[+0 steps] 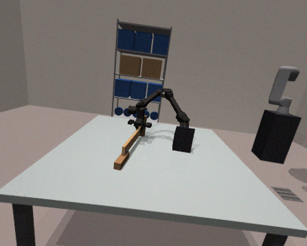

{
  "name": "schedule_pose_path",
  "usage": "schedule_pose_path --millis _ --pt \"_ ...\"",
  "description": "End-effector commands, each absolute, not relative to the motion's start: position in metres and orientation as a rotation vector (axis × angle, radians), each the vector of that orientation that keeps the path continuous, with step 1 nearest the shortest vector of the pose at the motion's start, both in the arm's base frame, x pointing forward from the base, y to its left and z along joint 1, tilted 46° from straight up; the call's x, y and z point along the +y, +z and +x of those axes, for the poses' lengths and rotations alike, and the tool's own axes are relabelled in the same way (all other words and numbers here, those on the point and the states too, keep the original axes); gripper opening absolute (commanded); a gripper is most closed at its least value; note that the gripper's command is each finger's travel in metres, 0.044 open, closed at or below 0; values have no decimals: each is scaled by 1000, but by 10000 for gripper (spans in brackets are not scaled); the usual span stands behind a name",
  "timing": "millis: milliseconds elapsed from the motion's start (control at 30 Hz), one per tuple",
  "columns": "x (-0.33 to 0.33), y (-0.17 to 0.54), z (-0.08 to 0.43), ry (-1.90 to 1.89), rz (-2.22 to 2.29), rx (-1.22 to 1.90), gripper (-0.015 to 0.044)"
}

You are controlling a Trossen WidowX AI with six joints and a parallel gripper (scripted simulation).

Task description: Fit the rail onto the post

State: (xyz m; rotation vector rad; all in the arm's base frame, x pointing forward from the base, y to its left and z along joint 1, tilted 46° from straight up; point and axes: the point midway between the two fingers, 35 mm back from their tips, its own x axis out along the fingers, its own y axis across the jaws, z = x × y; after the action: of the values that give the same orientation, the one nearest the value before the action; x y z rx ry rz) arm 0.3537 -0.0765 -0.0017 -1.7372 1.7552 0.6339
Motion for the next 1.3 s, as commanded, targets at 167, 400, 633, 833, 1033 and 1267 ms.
schedule_pose_path --millis 167,400,633,833,1033,1267 --pt "-76 5 354 629 -1746 1748 0" --pt "-77 6 354 629 -1746 1748 0" --pt "-79 8 354 629 -1747 1748 0" --pt "-81 9 354 629 -1747 1748 0" --pt "-83 10 353 629 -1747 1748 0" --pt "-84 11 353 629 -1747 1748 0"
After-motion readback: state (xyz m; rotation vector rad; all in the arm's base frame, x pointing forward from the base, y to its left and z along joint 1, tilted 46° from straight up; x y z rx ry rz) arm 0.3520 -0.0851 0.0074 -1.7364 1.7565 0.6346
